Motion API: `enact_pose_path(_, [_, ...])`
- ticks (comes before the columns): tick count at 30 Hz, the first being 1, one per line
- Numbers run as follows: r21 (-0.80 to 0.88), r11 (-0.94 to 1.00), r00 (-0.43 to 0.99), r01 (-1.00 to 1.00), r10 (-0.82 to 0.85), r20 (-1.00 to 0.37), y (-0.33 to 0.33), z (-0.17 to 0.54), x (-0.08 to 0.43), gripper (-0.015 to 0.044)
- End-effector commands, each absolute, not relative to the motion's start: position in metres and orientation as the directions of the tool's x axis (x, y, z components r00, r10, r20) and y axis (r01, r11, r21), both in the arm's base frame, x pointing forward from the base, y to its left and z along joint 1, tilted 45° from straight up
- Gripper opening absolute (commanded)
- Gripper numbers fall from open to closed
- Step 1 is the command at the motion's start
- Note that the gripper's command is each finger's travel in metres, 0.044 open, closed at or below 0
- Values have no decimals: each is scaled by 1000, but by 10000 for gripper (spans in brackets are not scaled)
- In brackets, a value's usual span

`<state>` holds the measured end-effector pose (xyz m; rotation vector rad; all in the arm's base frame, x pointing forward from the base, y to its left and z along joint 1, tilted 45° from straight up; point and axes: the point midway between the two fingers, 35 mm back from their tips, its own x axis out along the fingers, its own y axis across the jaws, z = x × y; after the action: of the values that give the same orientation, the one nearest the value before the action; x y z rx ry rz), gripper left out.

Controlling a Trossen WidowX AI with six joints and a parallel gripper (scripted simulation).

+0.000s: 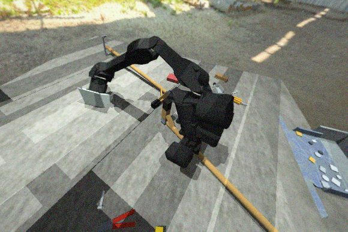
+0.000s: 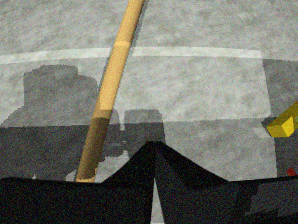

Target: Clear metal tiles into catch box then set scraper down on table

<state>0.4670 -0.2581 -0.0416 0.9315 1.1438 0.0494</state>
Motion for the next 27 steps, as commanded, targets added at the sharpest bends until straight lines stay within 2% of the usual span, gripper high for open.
enact_pose_path(1, [656,642,450,398,487,-749,-249,-46,470,0])
enact_pose_path(27, [656,641,450,398,487,-749,-215,-85,480,0])
